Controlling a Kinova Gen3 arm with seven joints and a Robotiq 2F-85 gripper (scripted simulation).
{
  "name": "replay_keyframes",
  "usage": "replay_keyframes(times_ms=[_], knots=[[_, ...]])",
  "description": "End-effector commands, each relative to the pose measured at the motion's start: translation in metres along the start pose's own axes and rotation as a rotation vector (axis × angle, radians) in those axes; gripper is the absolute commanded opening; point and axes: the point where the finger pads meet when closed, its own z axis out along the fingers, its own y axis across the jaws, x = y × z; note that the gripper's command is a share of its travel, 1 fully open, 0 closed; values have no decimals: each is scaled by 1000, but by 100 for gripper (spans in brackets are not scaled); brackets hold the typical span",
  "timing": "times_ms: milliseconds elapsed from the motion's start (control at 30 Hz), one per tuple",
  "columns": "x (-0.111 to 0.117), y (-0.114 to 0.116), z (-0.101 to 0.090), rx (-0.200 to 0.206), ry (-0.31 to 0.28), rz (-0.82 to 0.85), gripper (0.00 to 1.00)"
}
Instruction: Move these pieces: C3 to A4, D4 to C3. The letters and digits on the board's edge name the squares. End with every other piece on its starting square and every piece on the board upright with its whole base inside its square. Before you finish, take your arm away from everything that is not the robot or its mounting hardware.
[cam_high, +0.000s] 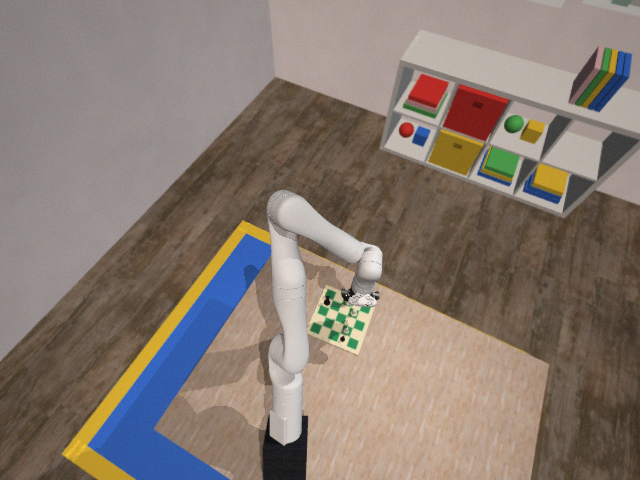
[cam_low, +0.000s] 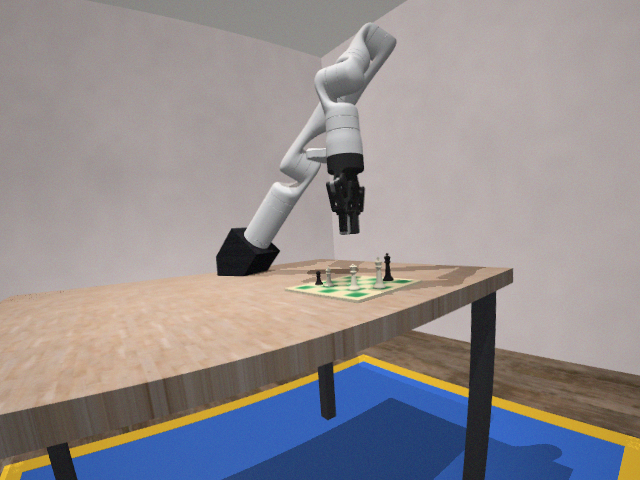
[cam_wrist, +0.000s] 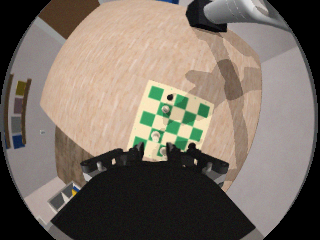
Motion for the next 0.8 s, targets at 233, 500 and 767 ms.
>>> replay_keyframes(times_ms=[233,500,767], knots=[[0,0,0,1,-1,0,41],[0,0,0,1,-1,0,41],[0,0,5,-2,1,1,41]])
